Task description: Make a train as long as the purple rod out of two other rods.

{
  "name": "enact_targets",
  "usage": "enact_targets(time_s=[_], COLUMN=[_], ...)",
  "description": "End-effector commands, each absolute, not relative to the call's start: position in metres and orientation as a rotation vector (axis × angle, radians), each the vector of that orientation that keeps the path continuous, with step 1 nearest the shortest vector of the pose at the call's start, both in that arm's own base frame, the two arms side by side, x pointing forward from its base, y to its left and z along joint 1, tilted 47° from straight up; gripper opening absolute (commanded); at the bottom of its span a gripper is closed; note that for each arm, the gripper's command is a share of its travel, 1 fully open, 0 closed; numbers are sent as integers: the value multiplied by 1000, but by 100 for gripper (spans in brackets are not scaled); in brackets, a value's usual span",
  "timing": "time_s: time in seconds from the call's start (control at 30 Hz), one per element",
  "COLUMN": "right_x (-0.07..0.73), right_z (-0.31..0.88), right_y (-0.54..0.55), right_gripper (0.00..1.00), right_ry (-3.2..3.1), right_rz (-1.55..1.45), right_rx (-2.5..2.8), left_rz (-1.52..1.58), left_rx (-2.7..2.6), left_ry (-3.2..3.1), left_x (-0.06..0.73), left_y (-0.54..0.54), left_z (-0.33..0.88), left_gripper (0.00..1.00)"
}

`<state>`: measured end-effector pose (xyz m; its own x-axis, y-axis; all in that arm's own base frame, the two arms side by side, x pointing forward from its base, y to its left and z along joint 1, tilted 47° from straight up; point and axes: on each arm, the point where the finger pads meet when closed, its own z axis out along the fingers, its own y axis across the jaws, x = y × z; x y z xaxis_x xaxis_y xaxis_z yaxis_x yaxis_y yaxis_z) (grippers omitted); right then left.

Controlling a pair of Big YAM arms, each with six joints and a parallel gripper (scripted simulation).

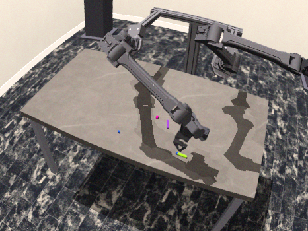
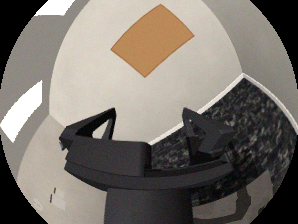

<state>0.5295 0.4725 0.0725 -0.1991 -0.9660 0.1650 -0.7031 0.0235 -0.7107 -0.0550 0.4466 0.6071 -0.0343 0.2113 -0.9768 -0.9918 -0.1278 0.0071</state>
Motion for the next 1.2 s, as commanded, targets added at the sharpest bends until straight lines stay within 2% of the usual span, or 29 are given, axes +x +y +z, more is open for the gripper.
enact_targets(time_s=[0.0,0.57,0.97,1.07,1.17], right_x=[524,523,489,490,470], right_z=[79,80,138,115,151], right_y=[481,481,507,502,510], right_gripper=[100,100,100,100,100], right_ry=[1937,1936,1911,1932,1914], right_rz=[-974,-974,-946,-973,-949], right_rx=[-1682,-1682,-1655,-1683,-1663], left_rz=[1419,1419,1419,1419,1419], left_rx=[-1115,-1115,-1115,-1115,-1115], left_ry=[977,977,977,977,977], left_x=[-58,-58,-58,-58,-58], left_y=[439,439,439,439,439], left_z=[614,614,614,614,614], left_gripper=[100,100,100,100,100])
